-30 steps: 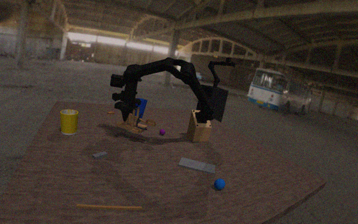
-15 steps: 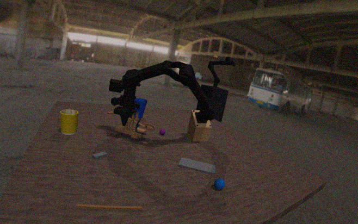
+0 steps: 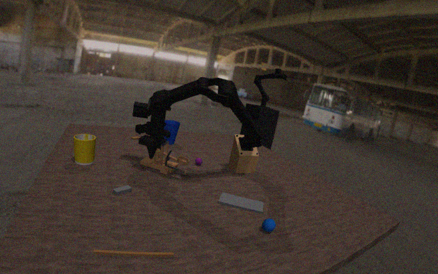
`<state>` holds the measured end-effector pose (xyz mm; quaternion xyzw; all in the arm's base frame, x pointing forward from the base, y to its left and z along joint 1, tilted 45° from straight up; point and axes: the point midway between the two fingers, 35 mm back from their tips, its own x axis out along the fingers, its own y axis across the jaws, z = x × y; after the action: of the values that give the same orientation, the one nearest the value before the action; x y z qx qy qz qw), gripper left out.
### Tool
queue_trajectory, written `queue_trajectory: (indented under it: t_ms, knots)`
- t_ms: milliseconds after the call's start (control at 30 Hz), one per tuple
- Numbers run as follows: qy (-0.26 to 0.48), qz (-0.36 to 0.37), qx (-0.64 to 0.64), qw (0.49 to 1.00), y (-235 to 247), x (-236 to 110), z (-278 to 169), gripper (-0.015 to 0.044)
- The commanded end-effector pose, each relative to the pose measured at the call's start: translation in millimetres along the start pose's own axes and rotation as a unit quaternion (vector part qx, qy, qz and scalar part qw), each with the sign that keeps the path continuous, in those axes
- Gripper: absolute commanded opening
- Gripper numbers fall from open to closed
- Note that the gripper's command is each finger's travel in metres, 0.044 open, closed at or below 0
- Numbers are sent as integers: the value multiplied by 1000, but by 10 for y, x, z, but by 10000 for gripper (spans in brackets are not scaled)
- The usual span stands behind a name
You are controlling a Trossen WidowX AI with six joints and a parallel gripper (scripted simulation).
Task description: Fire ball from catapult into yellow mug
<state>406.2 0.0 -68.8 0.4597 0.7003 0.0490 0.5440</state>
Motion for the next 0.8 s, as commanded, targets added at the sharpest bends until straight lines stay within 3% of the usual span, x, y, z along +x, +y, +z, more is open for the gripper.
queue_trajectory:
  t_ms: [0,67,567,633,767]
  knots:
    - [0,0,-1,1000,3,-6,2,0]
    - [0,0,-1,1000,3,-6,2,0]
    - [0,0,-1,1000,3,-32,6,394]
    - [-1,-1,0,1000,6,-240,31,440]
    - [-2,-2,1,1000,-8,-901,19,440]
